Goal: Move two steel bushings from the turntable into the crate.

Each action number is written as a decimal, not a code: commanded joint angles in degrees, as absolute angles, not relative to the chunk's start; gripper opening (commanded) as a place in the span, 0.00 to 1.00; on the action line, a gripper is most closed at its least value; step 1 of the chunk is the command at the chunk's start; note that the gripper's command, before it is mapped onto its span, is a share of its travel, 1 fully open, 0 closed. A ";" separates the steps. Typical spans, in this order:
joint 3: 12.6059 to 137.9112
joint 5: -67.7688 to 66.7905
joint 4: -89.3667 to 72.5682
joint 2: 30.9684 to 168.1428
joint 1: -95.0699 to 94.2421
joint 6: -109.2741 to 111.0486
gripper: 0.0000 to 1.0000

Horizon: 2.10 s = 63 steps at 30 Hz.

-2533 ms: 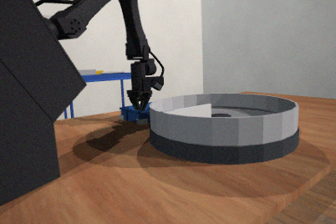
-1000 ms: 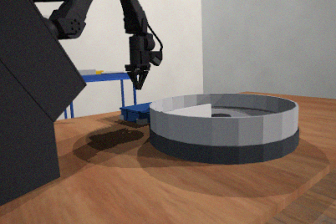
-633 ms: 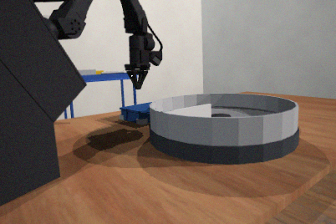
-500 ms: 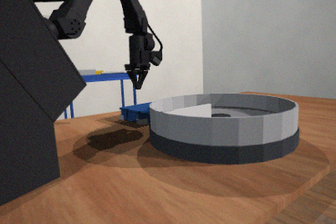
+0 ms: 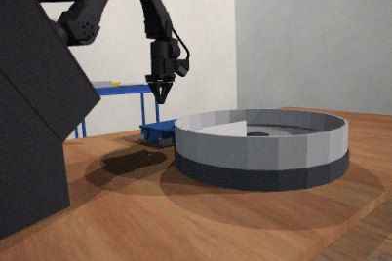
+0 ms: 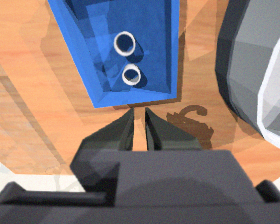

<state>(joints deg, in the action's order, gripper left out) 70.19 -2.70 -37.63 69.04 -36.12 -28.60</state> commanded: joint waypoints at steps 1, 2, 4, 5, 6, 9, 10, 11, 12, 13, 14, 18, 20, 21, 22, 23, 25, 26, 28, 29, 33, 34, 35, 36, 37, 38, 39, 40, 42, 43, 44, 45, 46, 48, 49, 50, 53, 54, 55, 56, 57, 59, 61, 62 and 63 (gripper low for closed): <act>72.11 -3.54 -38.15 66.76 -36.78 -29.02 0.14; 72.11 -3.54 -38.15 66.76 -36.78 -29.02 0.14; 72.11 -3.54 -38.15 66.76 -36.78 -29.02 0.14; 72.11 -3.54 -38.15 66.76 -36.78 -29.02 0.14; 72.11 -3.54 -38.15 66.76 -36.78 -29.02 0.14; 72.11 -3.54 -38.15 66.76 -36.78 -29.02 0.14; 72.11 -3.54 -38.15 66.76 -36.78 -29.02 0.14; 72.11 -3.54 -38.15 66.76 -36.78 -29.02 0.14; 72.11 -3.54 -38.15 66.76 -36.78 -29.02 0.14; 72.11 -3.54 -38.15 66.76 -36.78 -29.02 0.14; 72.11 -3.54 -38.15 66.76 -36.78 -29.02 0.14; 72.11 -3.54 -38.15 66.76 -36.78 -29.02 0.14; 72.11 -3.54 -38.15 66.76 -36.78 -29.02 0.14; 72.11 -3.54 -38.15 66.76 -36.78 -29.02 0.14; 72.11 -3.54 -38.15 66.76 -36.78 -29.02 0.14; 72.11 -3.54 -38.15 66.76 -36.78 -29.02 0.14; 72.11 -3.54 -38.15 66.76 -36.78 -29.02 0.14; 72.11 -3.54 -38.15 66.76 -36.78 -29.02 0.14; 72.11 -3.54 -38.15 66.76 -36.78 -29.02 0.14; 72.11 -3.54 -38.15 66.76 -36.78 -29.02 0.14; 72.11 -3.54 -38.15 66.76 -36.78 -29.02 0.14; 72.11 -3.54 -38.15 66.76 -36.78 -29.02 0.14; 72.11 -3.54 -38.15 66.76 -36.78 -29.02 0.14; 72.11 -3.54 -38.15 66.76 -36.78 -29.02 0.14; 72.11 -3.54 -38.15 66.76 -36.78 -29.02 0.14; 72.11 -3.54 -38.15 66.76 -36.78 -29.02 0.14; 72.11 -3.54 -38.15 66.76 -36.78 -29.02 0.14; 72.11 -3.54 -38.15 66.76 -36.78 -29.02 0.14; 72.11 -3.54 -38.15 66.76 -36.78 -29.02 0.14; 72.13 -3.54 -38.41 66.72 -36.80 -29.03 1.00; 72.23 -3.55 -38.78 66.45 -36.82 -29.06 1.00; 72.44 -3.58 -39.60 65.82 -36.86 -29.17 1.00; 72.79 -3.62 -40.91 64.83 -36.92 -29.21 1.00; 73.38 -3.69 -42.85 63.44 -37.03 -29.28 1.00; 73.64 -3.72 -43.54 63.01 -37.08 -29.31 1.00; 74.00 -3.78 -44.46 62.45 -37.15 -29.36 1.00; 75.63 -4.04 -48.01 60.45 -37.47 -29.52 1.00; 76.29 -4.13 -49.33 59.76 -37.60 -29.58 1.00; 77.02 -4.24 -50.68 59.08 -37.74 -29.65 1.00; 77.78 -4.35 -52.07 58.43 -37.88 -29.73 1.00; 77.78 -4.35 -52.07 58.43 -37.88 -29.73 1.00; 78.96 -4.61 -53.85 57.92 -38.16 -29.87 1.00; 79.74 -4.76 -55.06 57.53 -38.34 -29.97 1.00; 79.88 -4.82 -55.24 57.55 -38.40 -30.01 1.00; 79.96 -4.86 -55.33 57.58 -38.44 -30.04 1.00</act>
